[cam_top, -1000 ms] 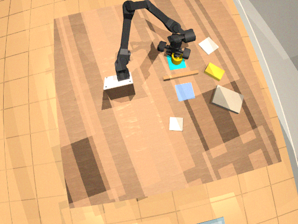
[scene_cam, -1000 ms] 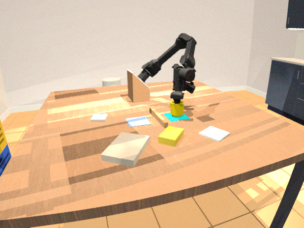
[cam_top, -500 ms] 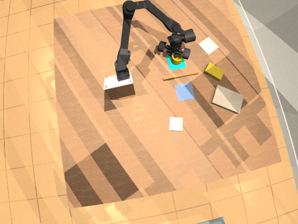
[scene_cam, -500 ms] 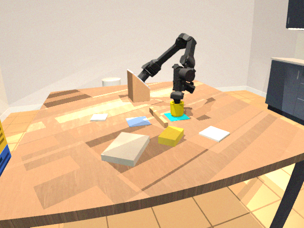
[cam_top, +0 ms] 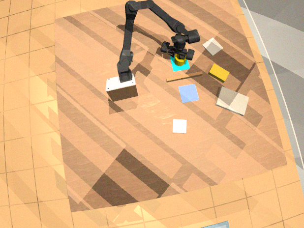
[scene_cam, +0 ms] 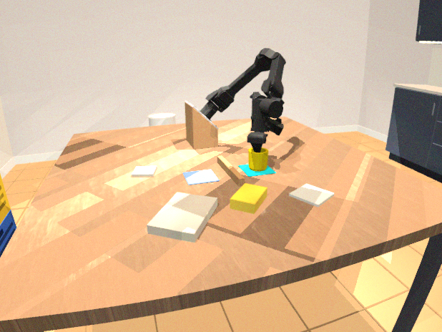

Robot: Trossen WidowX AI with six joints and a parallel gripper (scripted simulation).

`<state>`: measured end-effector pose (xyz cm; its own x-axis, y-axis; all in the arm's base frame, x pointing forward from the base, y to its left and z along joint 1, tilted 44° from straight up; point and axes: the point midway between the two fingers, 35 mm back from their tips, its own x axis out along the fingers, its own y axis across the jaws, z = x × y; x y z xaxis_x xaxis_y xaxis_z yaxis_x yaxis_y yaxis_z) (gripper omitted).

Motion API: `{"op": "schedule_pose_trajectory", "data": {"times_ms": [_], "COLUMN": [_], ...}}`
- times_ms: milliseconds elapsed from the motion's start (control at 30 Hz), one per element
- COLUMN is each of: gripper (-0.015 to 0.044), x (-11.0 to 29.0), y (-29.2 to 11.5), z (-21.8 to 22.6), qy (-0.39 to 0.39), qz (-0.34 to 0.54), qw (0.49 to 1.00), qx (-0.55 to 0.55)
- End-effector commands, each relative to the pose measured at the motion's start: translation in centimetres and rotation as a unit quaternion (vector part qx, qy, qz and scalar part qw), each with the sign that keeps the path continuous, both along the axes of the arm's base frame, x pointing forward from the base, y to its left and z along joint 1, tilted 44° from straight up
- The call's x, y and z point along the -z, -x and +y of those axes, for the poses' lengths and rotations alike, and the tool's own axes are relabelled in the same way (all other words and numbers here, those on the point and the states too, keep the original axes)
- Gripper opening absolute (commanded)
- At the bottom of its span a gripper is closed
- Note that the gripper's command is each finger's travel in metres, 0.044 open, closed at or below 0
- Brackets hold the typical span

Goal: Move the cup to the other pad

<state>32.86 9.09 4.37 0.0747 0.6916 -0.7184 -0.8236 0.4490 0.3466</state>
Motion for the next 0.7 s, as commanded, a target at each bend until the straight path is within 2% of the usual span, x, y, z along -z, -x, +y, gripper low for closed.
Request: {"op": "schedule_pose_trajectory", "data": {"times_ms": [0,667], "gripper": [0.0146,0.0146], "x": [-0.5,-2.4], "y": [-0.1,0.1], "z": [-0.4,-2.7], "qy": [0.0,0.0], "qz": [-0.003,0.0], "qw": [1.0,1.0], "qx": [-0.001,-0.001]}}
